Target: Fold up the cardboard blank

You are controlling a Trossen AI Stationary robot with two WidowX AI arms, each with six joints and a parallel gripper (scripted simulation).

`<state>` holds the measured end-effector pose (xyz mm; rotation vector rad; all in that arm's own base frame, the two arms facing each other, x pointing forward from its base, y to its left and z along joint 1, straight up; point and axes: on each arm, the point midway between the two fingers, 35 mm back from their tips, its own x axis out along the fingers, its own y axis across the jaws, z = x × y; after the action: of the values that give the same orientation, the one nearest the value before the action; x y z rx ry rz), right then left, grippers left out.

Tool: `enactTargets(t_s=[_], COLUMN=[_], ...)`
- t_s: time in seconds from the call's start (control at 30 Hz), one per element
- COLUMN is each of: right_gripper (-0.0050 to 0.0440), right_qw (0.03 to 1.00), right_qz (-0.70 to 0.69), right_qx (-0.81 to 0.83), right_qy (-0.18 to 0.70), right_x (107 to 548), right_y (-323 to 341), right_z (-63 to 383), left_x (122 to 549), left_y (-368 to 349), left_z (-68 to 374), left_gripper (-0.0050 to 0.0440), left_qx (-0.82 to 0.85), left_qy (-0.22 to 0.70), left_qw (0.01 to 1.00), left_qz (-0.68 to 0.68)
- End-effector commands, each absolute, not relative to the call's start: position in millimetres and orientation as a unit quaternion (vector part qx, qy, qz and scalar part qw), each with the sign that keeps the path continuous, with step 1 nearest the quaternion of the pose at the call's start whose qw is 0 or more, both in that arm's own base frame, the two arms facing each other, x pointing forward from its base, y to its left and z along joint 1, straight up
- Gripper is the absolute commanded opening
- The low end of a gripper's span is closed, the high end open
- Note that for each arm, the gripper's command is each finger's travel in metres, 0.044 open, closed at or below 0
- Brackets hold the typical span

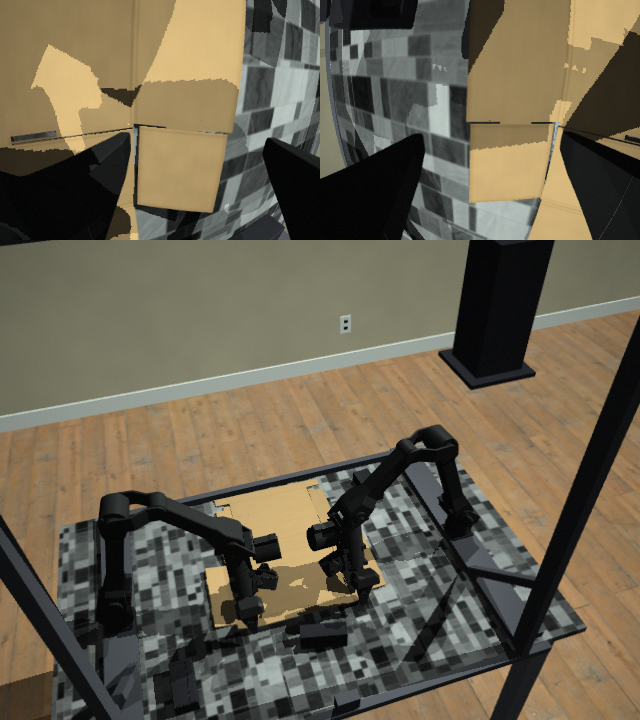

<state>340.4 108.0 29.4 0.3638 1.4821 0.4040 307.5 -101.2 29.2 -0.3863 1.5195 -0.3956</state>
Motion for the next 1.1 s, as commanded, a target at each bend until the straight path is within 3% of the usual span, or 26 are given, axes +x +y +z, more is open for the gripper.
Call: enactTargets(t_s=[0.0,0.67,1.07], right_gripper=[0.0351,0.0351,0.0351], right_qw=[0.704,0.704,0.704], right_qz=[0.156,0.156,0.156], right_qx=[0.151,0.151,0.151], right_qy=[0.676,0.676,0.676], right_x=[344,344,345], right_y=[96,96,95], right_z=[10,17,53], left_x=[311,311,309], left_y=[-93,-92,-89], left_z=[15,21,57], left_gripper=[0.0345,0.0345,0.0345], left_qx=[-0.156,-0.156,-0.156], left_qy=[0.686,0.686,0.686], left_qw=[0.693,0.693,0.693], left_qz=[-0.157,-0.157,-0.157])
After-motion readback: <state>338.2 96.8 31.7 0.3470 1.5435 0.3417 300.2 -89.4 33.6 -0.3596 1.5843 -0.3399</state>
